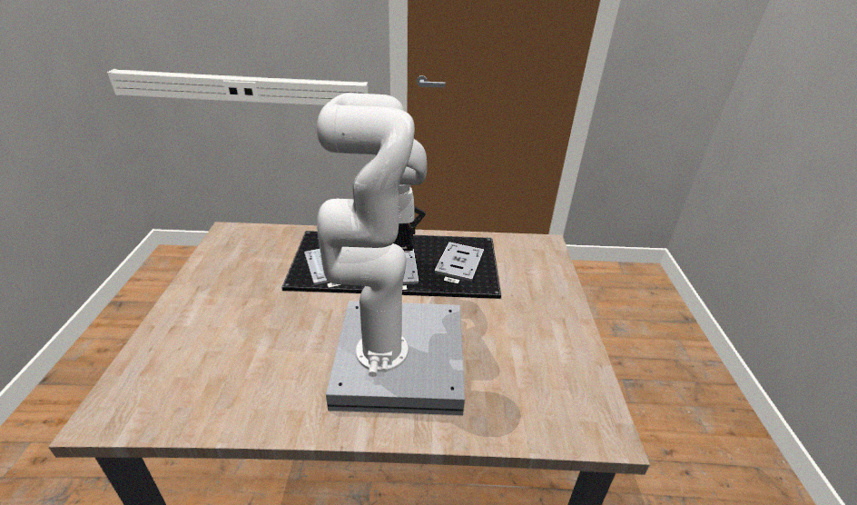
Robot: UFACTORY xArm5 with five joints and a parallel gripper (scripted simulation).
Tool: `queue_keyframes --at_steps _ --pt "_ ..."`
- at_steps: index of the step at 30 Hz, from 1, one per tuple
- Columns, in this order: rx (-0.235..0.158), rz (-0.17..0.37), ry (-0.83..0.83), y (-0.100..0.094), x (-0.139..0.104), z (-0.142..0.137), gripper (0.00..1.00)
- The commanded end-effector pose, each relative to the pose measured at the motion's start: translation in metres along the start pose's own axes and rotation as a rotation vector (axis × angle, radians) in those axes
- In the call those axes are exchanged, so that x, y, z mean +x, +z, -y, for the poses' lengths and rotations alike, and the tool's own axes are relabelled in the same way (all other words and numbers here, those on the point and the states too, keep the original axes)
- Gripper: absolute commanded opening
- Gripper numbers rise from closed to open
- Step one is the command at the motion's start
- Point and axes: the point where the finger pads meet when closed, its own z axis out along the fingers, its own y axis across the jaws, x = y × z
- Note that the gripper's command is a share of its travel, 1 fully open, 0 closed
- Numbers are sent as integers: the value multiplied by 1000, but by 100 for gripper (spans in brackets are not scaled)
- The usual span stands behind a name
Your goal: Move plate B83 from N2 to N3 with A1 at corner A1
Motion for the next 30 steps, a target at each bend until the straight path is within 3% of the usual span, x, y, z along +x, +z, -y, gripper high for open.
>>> queue_keyframes --at_steps 1,30 --pt "0 -3 0 2 1 0 0" --pt "0 -3 0 44 1 0 0"
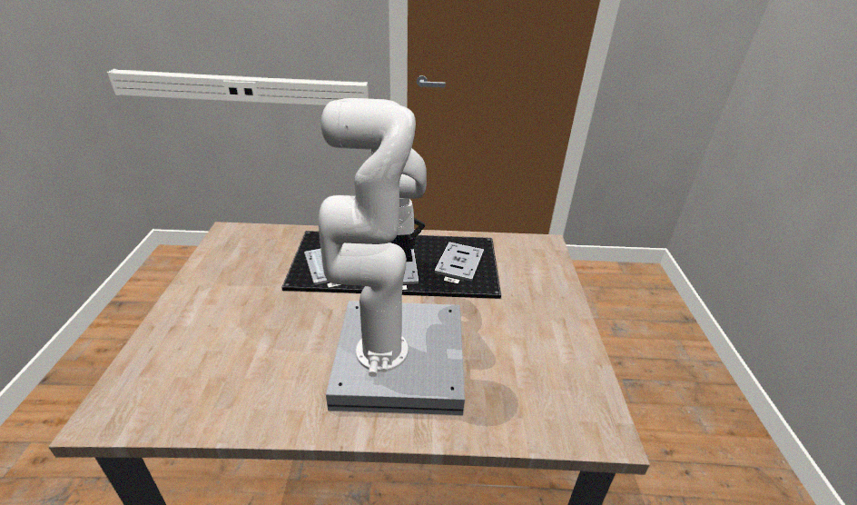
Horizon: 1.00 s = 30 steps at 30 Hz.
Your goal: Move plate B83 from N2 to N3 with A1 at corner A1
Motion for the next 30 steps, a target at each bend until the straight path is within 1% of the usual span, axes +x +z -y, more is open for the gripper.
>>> queue_keyframes --at_steps 1,5,7,22,24,30 --pt "0 -3 0 6 1 0 0" --pt "0 -3 0 12 1 0 0" --pt "0 -3 0 12 1 0 0" --pt "0 -3 0 37 1 0 0" --pt "0 -3 0 37 1 0 0" --pt "0 -3 0 46 1 0 0"
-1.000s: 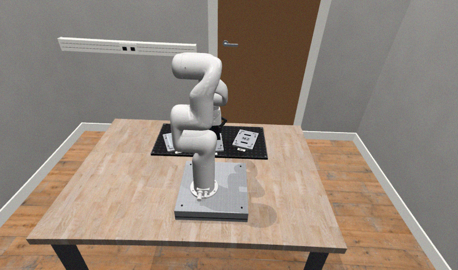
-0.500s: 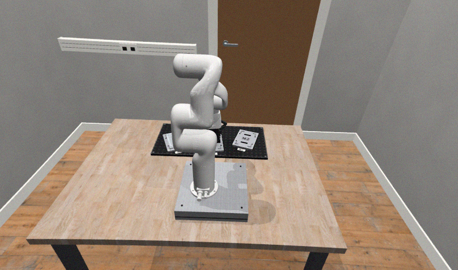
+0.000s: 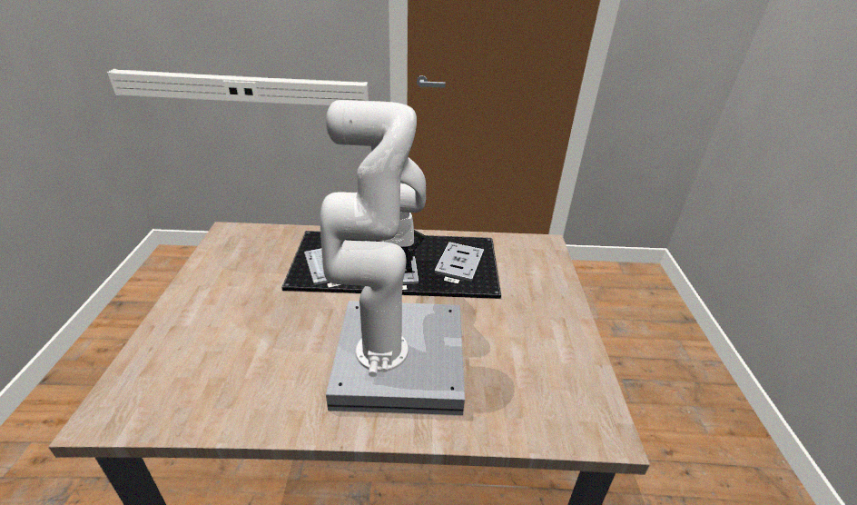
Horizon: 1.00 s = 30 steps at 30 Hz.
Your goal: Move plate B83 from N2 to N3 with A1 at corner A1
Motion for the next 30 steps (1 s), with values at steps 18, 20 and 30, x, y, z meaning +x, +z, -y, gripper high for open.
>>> queue_keyframes --at_steps 18,20,30 --pt "0 -2 0 3 1 0 0" --pt "0 -2 0 4 1 0 0" --pt "0 -2 0 9 1 0 0"
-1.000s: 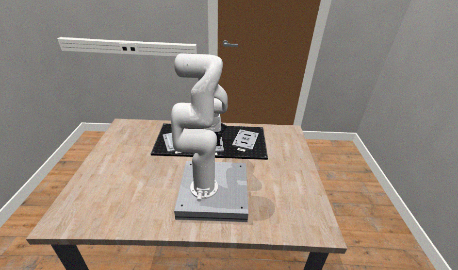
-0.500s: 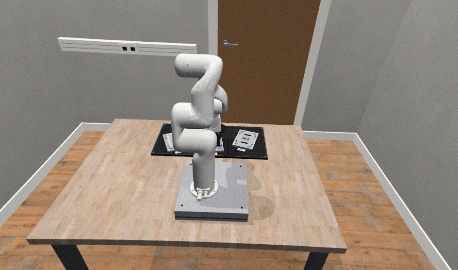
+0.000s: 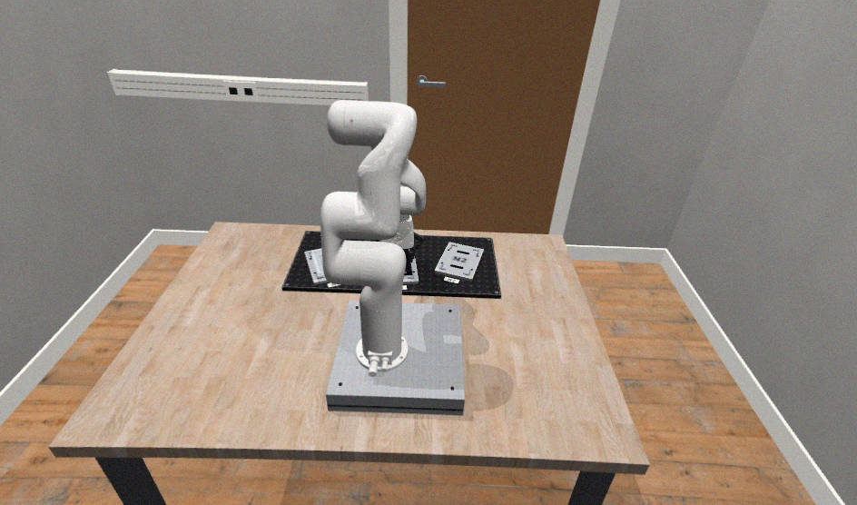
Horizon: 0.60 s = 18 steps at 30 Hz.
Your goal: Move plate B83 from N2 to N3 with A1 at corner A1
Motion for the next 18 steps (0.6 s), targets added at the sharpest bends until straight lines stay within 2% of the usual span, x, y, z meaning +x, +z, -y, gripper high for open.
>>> queue_keyframes --at_steps 1,18 --pt "0 -3 0 1 1 0 0" --pt "0 -3 0 8 1 0 0"
